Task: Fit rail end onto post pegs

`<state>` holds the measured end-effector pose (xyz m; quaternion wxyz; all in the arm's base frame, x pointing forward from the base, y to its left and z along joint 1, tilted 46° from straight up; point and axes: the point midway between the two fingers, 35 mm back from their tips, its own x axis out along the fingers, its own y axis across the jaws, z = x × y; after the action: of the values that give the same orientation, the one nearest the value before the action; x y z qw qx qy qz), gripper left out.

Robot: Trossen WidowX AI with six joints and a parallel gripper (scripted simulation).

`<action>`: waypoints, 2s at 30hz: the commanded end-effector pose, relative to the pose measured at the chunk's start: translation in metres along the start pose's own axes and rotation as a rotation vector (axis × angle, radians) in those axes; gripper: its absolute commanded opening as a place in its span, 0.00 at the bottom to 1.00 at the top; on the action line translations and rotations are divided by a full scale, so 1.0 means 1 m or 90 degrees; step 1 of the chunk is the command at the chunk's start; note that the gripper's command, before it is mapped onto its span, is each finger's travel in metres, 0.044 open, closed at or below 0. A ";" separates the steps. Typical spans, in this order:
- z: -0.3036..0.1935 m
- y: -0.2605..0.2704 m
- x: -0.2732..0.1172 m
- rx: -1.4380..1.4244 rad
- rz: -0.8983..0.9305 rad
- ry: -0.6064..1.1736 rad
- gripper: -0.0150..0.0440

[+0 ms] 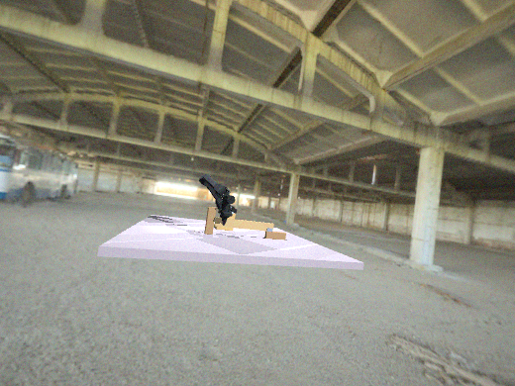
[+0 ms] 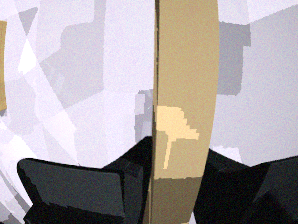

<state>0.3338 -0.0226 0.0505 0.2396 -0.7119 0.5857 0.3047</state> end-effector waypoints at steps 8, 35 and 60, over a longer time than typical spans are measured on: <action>-0.004 -0.001 -0.001 0.001 -0.003 0.012 0.25; -0.010 -0.001 -0.001 0.001 -0.003 0.012 0.25; -0.010 0.000 0.000 0.003 0.000 0.007 0.92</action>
<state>0.3351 -0.0298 0.0572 0.2379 -0.7129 0.5878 0.2995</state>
